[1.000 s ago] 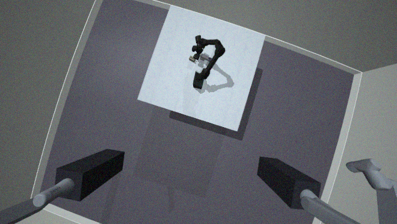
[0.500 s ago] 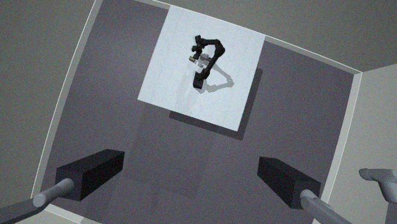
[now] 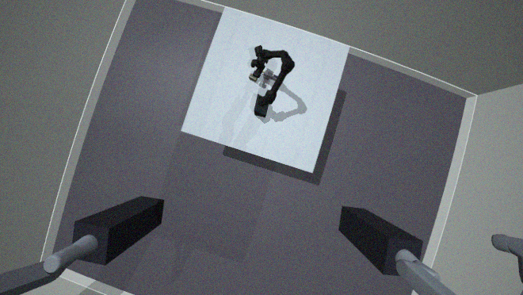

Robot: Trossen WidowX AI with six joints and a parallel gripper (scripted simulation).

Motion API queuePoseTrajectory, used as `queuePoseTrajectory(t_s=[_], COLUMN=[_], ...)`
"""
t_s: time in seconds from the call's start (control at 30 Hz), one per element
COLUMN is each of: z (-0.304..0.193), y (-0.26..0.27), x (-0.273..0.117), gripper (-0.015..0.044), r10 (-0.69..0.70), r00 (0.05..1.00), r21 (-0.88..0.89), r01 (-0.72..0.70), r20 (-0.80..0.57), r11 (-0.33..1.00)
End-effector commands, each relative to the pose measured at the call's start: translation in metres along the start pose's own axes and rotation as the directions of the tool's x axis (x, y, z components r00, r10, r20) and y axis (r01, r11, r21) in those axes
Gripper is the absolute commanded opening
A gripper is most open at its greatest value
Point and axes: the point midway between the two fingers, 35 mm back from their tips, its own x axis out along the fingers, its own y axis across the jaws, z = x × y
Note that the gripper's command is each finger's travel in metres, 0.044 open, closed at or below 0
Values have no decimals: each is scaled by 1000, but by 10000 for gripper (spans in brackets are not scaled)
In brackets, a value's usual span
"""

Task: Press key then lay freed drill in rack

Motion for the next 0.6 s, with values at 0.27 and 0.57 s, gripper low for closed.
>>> queuePoseTrajectory(t_s=[0.27,0.57], z=[19,24], y=[0,0], x=[1,1], gripper=[0,26], r10=[0,0], r00=[1000,1000], r21=[1,1], r01=[0,0], r20=[3,1], r11=[1000,1000])
